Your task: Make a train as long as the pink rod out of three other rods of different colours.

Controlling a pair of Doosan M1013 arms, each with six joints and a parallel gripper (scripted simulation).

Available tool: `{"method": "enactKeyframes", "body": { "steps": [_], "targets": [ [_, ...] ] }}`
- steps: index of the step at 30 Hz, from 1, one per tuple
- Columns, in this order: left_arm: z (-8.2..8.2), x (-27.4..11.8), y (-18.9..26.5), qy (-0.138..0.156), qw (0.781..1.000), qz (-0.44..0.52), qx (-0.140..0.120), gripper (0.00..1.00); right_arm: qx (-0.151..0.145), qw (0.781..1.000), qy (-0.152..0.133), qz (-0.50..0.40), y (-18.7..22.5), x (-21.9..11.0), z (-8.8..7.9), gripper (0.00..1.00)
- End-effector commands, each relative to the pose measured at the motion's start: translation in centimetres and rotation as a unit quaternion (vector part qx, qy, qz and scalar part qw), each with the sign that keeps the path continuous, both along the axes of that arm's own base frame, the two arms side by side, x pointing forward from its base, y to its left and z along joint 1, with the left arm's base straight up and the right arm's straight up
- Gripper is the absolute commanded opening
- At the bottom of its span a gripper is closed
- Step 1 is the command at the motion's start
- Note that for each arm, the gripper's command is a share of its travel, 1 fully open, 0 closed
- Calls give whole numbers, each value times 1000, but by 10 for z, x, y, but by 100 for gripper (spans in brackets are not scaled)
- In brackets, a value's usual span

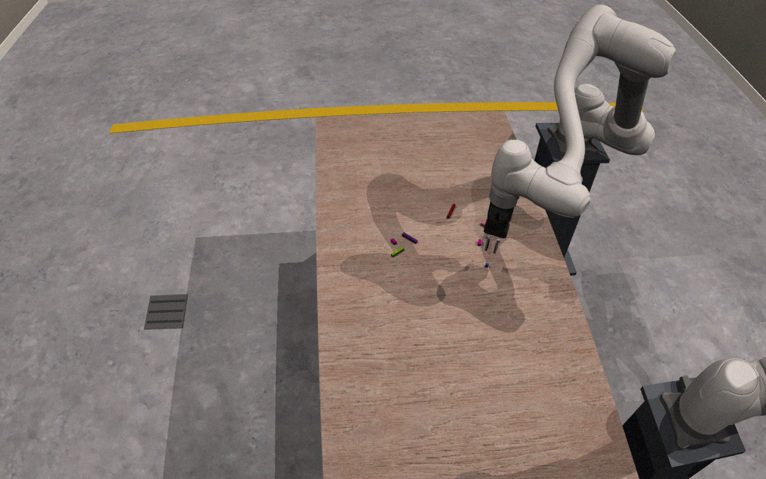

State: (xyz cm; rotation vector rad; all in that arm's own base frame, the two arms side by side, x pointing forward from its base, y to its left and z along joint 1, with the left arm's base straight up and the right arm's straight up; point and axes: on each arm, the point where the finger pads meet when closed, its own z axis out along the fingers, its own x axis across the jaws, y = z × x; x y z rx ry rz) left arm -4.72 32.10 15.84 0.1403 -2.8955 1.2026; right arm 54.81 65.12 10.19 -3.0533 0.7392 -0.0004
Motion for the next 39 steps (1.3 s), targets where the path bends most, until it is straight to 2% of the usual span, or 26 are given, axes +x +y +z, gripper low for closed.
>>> {"method": "enactKeyframes", "body": {
  "steps": [1, 7, 8, 29, 32, 36, 38, 39],
  "targets": [
    [0, 0, 0, 0, 1000, 0, 1, 100, 1, 1000, 0, 0, 0, 0, 8, 54],
    [0, 0, 0, 0, 1000, 0, 1, 100, 1, 1000, 0, 0, 0, 0, 10, 54],
    [0, 0, 0, 0, 1000, 0, 1, 100, 1, 1000, 0, 0, 0, 0, 10, 100],
    [0, 0, 0, 0, 1000, 0, 1, 100, 1, 1000, 0, 2, 0, 2, 10, 100],
    [0, 0, 0, 0, 1000, 0, 1, 100, 1, 1000, 0, 32, -2, 21, 10, 100],
    [0, 0, 0, 0, 1000, 0, 1, 100, 0, 995, 0, 103, -12, 67, 8, 100],
    [0, 0, 0, 0, 1000, 0, 1, 100, 0, 995, 0, 103, -12, 67, 8, 100],
    [0, 0, 0, 0, 1000, 0, 1, 100, 0, 991, 0, 135, -17, 87, 7, 100]
  ]
}}
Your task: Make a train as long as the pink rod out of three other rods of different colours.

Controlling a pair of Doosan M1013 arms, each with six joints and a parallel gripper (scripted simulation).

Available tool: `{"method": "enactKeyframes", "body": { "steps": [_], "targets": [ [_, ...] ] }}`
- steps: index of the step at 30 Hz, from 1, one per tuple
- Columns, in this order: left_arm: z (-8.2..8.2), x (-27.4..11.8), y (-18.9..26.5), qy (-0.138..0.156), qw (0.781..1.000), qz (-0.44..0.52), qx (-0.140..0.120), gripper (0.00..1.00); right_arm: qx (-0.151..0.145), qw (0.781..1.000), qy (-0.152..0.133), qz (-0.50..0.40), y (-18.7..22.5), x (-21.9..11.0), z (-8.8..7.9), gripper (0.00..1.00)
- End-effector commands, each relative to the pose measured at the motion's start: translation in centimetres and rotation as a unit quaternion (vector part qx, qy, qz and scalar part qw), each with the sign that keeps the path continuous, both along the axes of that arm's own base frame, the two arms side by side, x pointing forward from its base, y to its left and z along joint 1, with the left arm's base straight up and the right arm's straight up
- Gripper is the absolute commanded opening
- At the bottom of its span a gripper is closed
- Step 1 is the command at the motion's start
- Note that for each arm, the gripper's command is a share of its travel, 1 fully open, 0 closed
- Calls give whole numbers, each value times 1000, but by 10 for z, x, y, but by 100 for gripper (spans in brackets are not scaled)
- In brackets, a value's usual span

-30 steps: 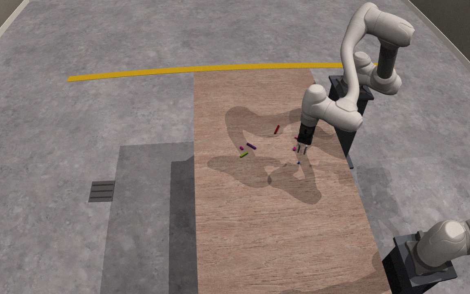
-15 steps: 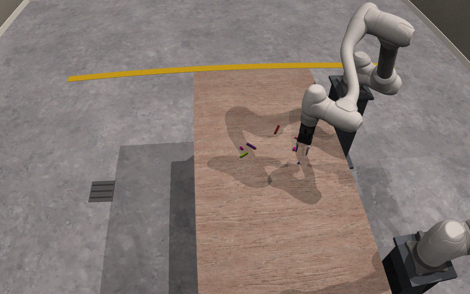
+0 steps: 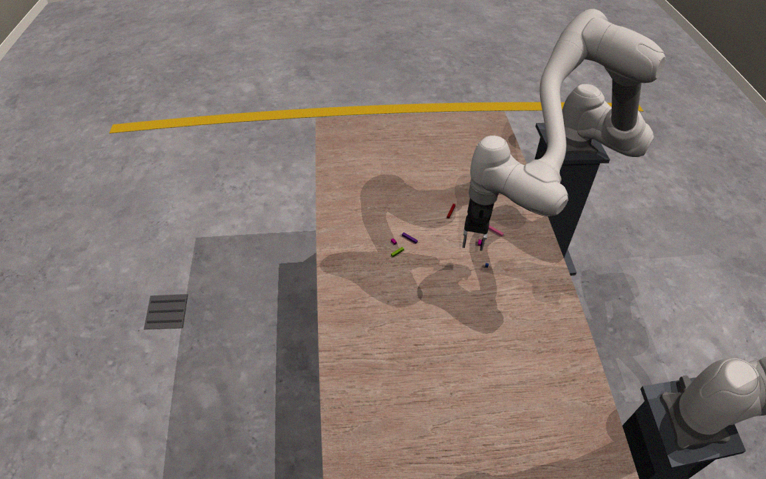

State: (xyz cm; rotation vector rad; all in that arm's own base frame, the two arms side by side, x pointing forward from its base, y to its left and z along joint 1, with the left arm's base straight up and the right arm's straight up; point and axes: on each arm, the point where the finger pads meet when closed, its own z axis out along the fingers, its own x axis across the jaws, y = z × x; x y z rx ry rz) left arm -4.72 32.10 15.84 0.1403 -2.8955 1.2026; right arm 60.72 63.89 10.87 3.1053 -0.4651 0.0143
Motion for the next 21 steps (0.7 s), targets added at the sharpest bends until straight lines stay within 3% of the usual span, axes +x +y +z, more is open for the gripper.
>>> {"method": "enactKeyframes", "body": {
  "steps": [1, 14, 16, 21],
  "targets": [
    [0, 0, 0, 0, 1000, 0, 1, 100, 2, 998, 4, 67, -9, 41, -1, 100],
    [0, 0, 0, 0, 1000, 0, 1, 100, 1, 969, 4, 247, -60, 154, -10, 100],
    [0, 0, 0, 0, 1000, 0, 1, 100, 1, 969, 4, 247, -60, 154, -10, 100],
    [0, 0, 0, 0, 1000, 0, 1, 100, 0, 944, 4, 331, -95, 205, -16, 100]
  ]
}}
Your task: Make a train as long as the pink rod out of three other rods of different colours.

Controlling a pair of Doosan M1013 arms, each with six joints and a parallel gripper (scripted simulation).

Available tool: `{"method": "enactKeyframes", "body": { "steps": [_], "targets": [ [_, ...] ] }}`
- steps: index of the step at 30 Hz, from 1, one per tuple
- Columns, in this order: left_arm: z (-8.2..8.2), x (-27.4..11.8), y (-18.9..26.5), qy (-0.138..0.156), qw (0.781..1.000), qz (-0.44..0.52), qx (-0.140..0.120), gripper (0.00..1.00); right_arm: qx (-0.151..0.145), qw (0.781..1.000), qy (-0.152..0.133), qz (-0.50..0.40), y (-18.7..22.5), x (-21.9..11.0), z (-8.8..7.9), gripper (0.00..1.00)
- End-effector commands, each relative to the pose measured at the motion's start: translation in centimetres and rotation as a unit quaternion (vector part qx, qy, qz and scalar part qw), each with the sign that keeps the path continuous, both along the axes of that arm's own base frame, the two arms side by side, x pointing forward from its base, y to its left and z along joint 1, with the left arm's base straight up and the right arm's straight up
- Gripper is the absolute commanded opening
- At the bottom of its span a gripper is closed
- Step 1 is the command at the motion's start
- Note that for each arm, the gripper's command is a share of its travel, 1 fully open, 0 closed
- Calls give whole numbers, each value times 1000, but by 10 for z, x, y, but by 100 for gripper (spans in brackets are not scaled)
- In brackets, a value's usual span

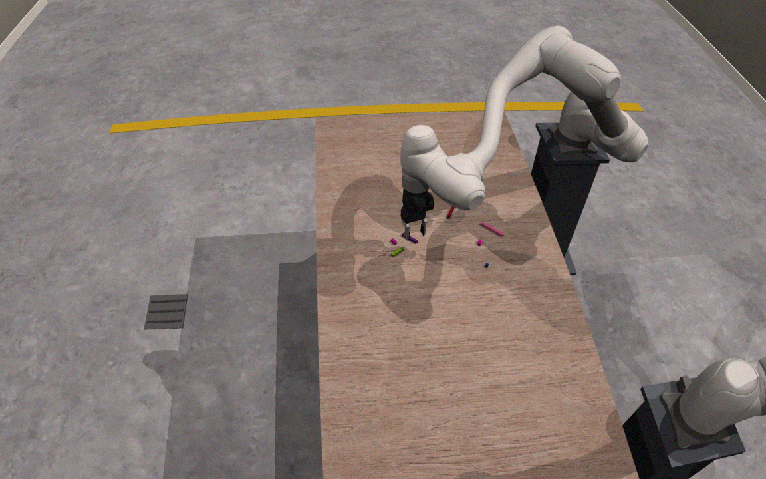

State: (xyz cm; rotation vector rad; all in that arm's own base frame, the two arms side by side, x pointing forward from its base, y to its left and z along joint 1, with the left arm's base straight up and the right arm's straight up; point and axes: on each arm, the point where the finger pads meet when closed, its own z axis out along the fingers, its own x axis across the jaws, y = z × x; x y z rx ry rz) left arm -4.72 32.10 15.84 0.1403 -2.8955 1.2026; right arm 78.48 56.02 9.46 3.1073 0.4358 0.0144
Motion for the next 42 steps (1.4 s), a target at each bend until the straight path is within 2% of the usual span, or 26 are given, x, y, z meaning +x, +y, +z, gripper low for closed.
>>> {"method": "enactKeyframes", "body": {
  "steps": [1, 4, 8, 9, 31, 42],
  "targets": [
    [0, 0, 0, 0, 1000, 0, 1, 100, 1, 998, 4, 63, -23, 35, -3, 100],
    [0, 0, 0, 0, 1000, 0, 1, 100, 1, 995, 4, 101, -40, 57, -6, 100],
    [0, 0, 0, 0, 1000, 0, 1, 100, 1, 994, 4, 112, -46, 63, -6, 100],
    [0, 0, 0, 0, 1000, 0, 1, 100, 1, 994, 4, 112, -46, 63, -6, 54],
    [0, 0, 0, 0, 1000, 0, 1, 100, 1, 994, 4, 112, -46, 63, -7, 54],
    [0, 0, 0, 0, 1000, 0, 1, 100, 1, 994, 4, 113, -45, 63, -14, 54]
  ]
}}
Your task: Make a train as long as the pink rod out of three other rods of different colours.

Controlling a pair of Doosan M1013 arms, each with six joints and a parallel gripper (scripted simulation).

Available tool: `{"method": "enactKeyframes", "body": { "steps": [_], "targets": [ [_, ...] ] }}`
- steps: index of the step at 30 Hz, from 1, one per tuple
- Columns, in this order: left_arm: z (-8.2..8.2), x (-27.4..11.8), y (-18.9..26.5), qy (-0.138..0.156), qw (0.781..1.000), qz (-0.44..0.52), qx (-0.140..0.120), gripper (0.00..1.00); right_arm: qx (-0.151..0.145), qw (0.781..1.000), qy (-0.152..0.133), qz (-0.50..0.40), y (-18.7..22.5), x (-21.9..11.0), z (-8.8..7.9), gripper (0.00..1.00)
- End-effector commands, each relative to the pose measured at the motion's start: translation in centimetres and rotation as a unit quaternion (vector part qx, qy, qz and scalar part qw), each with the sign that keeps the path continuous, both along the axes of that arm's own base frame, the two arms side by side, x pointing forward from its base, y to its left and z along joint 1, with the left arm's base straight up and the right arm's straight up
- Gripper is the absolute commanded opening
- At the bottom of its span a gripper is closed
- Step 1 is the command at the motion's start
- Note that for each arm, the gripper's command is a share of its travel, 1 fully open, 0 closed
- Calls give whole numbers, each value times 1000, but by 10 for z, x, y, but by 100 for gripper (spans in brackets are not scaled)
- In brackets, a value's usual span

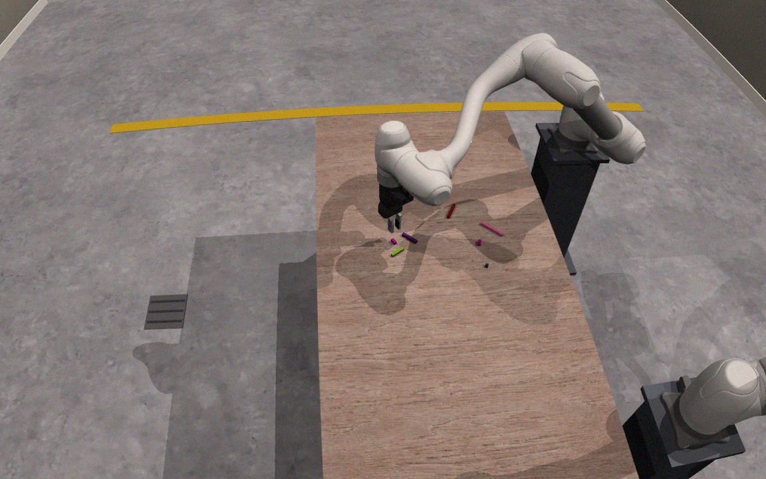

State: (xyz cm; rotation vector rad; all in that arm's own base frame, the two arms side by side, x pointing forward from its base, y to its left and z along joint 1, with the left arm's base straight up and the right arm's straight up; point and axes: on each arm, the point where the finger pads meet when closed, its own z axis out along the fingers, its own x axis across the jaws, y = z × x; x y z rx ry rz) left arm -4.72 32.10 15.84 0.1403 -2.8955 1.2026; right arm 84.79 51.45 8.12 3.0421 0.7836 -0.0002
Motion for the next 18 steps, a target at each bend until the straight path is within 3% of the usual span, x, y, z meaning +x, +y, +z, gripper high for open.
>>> {"method": "enactKeyframes", "body": {
  "steps": [1, 18],
  "targets": [
    [0, 0, 0, 0, 1000, 0, 1, 100, 1, 1000, -1, 0, 0, 0, -2, 54],
    [0, 0, 0, 0, 1000, 0, 1, 100, 1, 1000, -1, 0, 1, 1, -24, 54]
  ]
}}
